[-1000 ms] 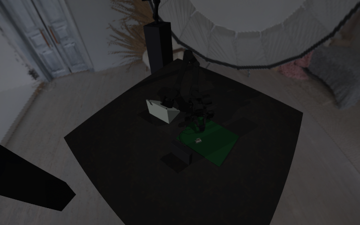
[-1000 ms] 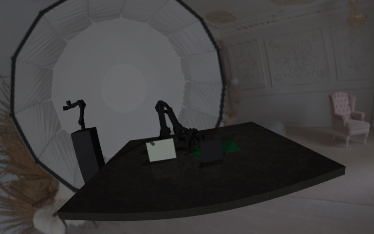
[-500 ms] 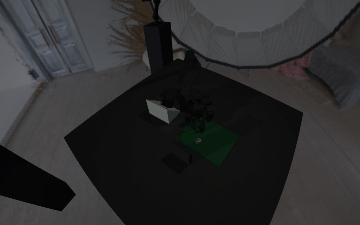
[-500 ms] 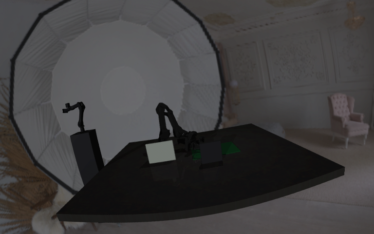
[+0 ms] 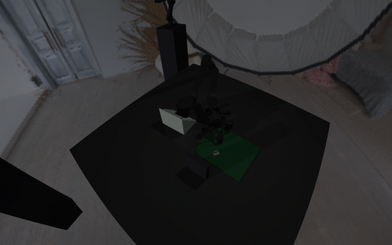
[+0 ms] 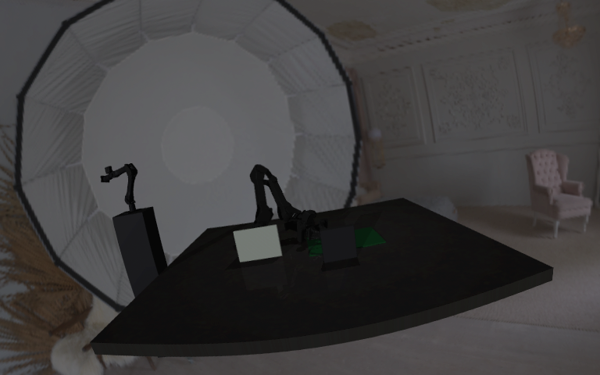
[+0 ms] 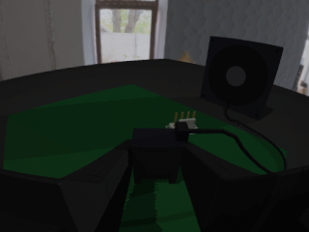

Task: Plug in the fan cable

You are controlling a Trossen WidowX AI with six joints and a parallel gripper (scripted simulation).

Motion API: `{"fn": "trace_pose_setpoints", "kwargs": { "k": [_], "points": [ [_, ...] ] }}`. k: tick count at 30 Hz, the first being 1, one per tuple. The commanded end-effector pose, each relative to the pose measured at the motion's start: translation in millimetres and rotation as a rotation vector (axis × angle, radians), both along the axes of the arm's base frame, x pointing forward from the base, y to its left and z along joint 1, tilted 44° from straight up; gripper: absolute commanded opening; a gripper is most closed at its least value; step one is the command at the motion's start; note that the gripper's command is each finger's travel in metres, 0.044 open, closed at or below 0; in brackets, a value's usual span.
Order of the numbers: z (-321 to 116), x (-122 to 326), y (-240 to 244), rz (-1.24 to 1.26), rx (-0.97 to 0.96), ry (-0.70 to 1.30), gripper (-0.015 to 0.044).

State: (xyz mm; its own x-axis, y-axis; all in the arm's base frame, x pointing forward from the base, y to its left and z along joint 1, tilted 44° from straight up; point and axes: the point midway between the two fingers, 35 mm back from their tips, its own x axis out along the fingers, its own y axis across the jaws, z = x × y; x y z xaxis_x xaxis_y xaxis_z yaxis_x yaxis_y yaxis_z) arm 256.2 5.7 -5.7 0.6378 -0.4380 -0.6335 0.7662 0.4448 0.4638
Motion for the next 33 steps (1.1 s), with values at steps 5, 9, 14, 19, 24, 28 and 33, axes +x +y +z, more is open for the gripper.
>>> {"fn": "trace_pose_setpoints", "kwargs": {
  "k": [5, 9, 14, 19, 24, 28, 33],
  "points": [
    [-0.2, -0.2, -0.1, 0.001, -0.001, 0.002, 0.0000],
    [-0.2, -0.2, -0.1, 0.001, -0.001, 0.002, 0.0000],
    [-0.2, -0.2, -0.1, 0.001, -0.001, 0.002, 0.0000],
    [-0.2, -0.2, -0.1, 0.001, -0.001, 0.002, 0.0000],
    [0.0, 0.0, 0.0, 0.000, 0.000, 0.000, 0.0053],
    [0.0, 0.0, 0.0, 0.000, 0.000, 0.000, 0.0157],
    [0.0, 0.0, 0.0, 0.000, 0.000, 0.000, 0.0205]
  ]
}}
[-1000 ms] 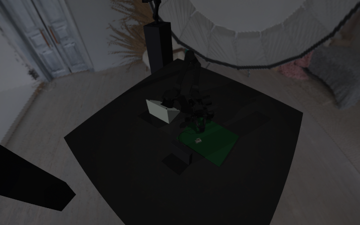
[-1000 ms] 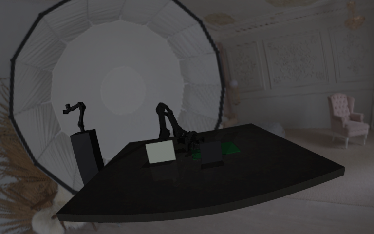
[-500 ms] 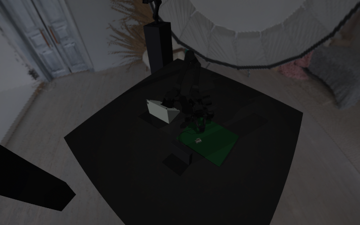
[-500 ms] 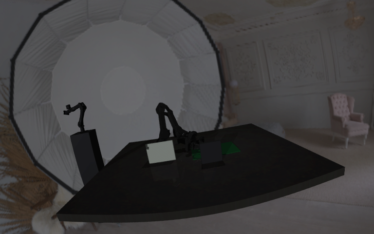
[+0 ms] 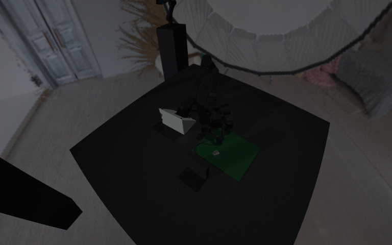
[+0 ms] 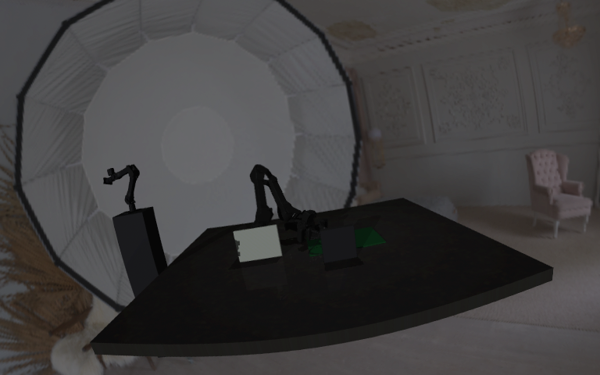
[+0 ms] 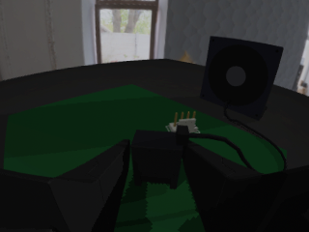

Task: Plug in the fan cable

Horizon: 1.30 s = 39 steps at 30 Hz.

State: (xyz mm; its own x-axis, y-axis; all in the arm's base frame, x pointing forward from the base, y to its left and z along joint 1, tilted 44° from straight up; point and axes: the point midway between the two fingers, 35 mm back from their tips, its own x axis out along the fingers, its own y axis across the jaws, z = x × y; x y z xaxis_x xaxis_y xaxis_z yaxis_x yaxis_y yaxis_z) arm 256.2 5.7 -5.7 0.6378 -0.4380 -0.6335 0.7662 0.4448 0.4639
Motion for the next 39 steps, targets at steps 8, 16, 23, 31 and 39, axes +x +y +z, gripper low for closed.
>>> {"fn": "trace_pose_setpoints", "kwargs": {
  "k": [8, 16, 23, 31, 39],
  "points": [
    [0, 0, 0, 0.000, 0.000, 0.000, 0.0205],
    [0, 0, 0, 0.000, 0.000, 0.000, 0.0205],
    [5, -2, 3, -0.001, 0.002, 0.002, 0.0205],
    [23, -11, 10, -0.002, 0.007, 0.006, 0.0205],
    [42, -22, 15, -0.003, 0.008, 0.008, 0.0205]
  ]
}}
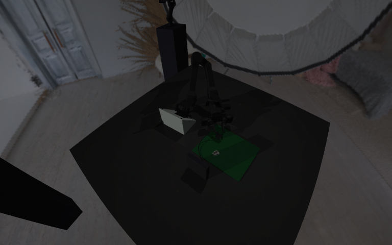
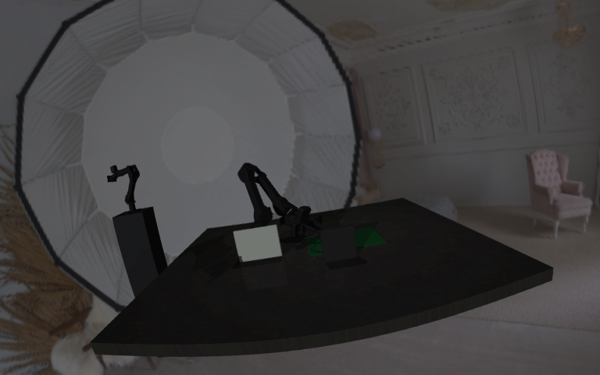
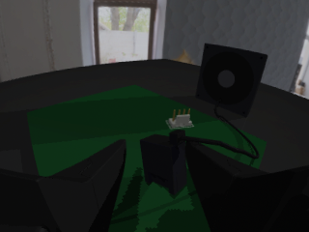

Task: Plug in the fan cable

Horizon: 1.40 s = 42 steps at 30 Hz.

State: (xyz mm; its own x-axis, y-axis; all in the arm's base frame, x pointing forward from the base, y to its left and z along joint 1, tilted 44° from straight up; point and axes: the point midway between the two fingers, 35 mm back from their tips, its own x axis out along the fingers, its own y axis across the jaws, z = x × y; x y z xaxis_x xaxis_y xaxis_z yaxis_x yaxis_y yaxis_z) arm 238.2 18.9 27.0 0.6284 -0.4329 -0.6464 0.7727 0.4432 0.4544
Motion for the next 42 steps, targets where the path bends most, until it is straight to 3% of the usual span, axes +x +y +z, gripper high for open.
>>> {"fn": "trace_pose_setpoints", "kwargs": {
  "k": [1, 22, 42],
  "points": [
    [11, -6, 2, -0.005, 0.002, -0.008, 0.0205],
    [56, -42, -2, -0.001, -0.004, -0.011, 0.0205],
    [28, -51, -13, 0.117, 0.023, 0.484, 0.0205]
  ]
}}
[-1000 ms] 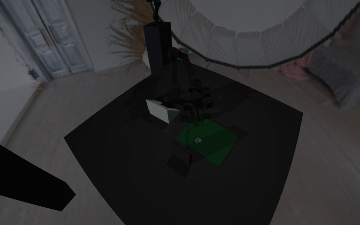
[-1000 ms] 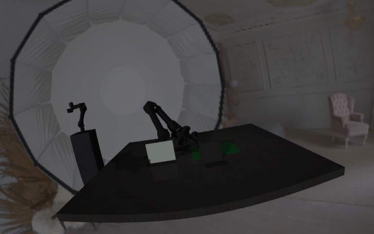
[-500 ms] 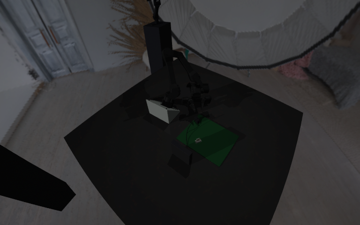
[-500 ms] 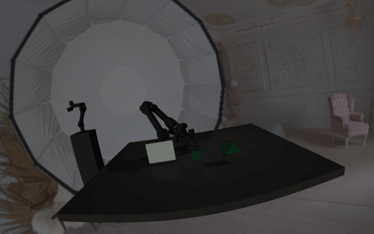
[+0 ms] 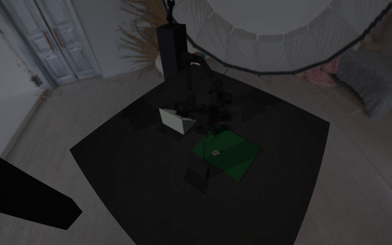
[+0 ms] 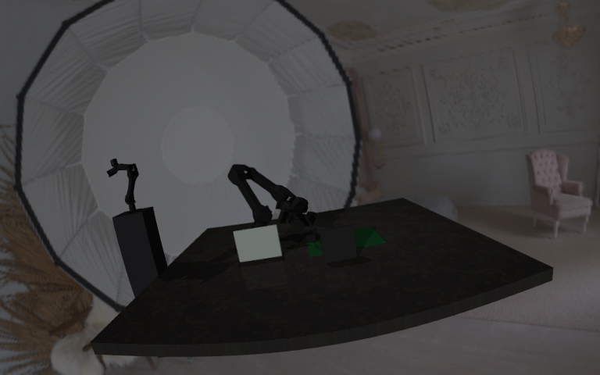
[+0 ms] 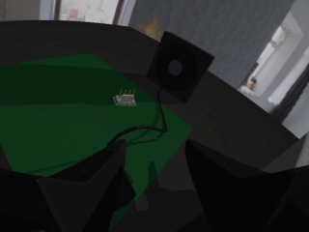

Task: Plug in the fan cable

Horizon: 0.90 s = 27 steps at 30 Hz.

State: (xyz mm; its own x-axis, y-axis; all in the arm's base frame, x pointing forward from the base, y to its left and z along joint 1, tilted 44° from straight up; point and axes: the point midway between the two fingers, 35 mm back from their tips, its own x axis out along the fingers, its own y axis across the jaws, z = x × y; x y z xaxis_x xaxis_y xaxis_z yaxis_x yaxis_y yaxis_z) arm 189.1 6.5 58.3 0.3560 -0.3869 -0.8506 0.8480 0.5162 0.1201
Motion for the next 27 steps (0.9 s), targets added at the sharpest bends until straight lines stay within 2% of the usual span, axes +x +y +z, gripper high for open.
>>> {"fn": "trace_pose_setpoints", "kwargs": {
  "k": [1, 15, 27],
  "points": [
    [-5, -2, -1, 0.030, 0.031, 0.100, 0.0205],
    [-15, -8, -3, 0.128, 0.206, 0.367, 0.0205],
    [-16, -8, -1, 0.220, 0.429, 0.495, 0.0205]
  ]
}}
